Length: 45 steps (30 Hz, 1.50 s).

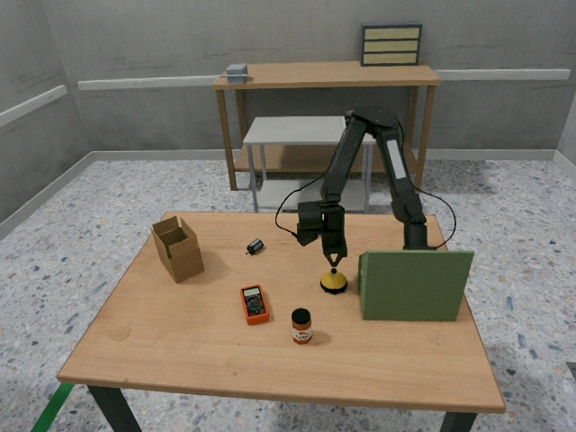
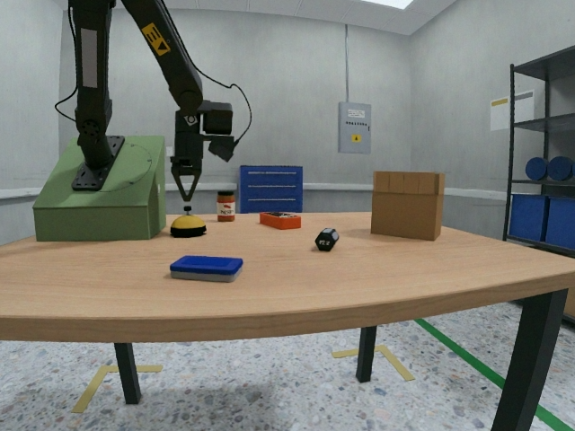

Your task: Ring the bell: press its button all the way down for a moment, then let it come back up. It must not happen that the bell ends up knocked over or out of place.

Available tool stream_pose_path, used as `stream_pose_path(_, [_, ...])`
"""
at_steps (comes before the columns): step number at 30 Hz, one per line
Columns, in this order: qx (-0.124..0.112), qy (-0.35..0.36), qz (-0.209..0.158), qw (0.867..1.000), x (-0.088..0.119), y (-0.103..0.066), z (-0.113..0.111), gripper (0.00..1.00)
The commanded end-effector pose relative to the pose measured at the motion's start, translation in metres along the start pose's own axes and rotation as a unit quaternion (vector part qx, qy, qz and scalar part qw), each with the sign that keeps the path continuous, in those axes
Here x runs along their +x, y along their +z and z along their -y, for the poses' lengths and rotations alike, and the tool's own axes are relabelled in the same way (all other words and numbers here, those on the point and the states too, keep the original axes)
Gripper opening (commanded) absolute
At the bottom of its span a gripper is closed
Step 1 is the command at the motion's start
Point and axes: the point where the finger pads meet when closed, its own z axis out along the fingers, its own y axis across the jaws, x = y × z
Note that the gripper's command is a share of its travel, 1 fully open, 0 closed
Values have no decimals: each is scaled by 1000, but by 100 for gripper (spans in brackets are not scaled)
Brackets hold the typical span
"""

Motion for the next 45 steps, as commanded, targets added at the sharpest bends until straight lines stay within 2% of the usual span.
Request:
stream_pose_path(1, [5,-8,2,1000,0,3,-2,0])
stream_pose_path(45, [5,-7,5,1000,-2,4,-2,0])
